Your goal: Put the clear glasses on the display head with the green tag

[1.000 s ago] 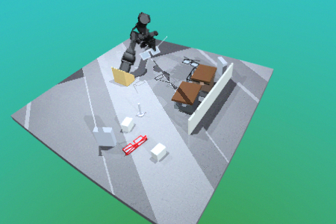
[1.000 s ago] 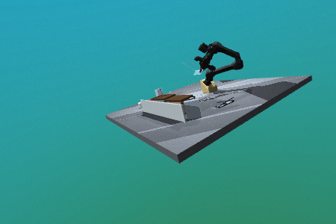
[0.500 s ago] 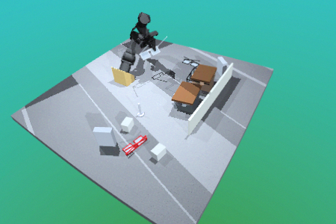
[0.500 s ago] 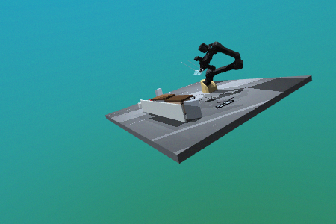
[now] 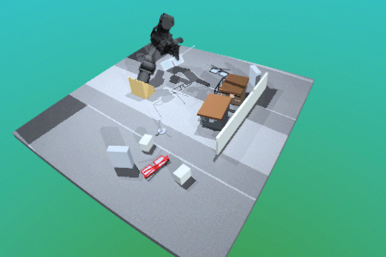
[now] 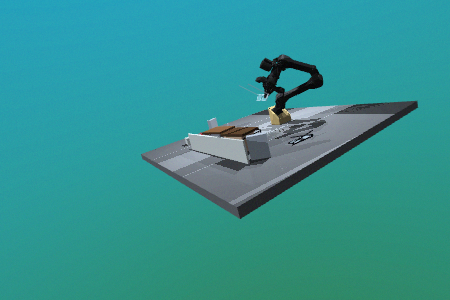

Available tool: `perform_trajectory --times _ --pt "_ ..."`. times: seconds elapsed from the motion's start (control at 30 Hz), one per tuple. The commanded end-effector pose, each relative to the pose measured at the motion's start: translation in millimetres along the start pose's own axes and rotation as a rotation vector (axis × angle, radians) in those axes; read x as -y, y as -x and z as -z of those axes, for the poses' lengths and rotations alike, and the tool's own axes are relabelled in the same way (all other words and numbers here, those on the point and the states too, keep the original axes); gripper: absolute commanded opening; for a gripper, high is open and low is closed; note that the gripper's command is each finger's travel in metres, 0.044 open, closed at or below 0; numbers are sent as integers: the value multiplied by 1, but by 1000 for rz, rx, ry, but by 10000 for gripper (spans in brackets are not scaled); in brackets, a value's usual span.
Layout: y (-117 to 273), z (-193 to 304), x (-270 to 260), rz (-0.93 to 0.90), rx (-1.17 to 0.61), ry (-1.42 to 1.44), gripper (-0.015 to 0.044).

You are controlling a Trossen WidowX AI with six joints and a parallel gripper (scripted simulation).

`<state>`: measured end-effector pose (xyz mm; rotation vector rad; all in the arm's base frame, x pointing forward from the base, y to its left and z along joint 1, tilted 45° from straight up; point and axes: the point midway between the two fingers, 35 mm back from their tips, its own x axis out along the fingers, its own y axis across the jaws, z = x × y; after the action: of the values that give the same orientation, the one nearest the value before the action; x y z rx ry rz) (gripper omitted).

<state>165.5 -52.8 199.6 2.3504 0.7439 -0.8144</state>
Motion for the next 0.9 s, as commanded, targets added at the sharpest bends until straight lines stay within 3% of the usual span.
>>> perform_trajectory --times 0.0,0.87 --pt "-4 -6 -7 35 5 32 0" --pt "-53 -54 -35 321 -27 213 0"
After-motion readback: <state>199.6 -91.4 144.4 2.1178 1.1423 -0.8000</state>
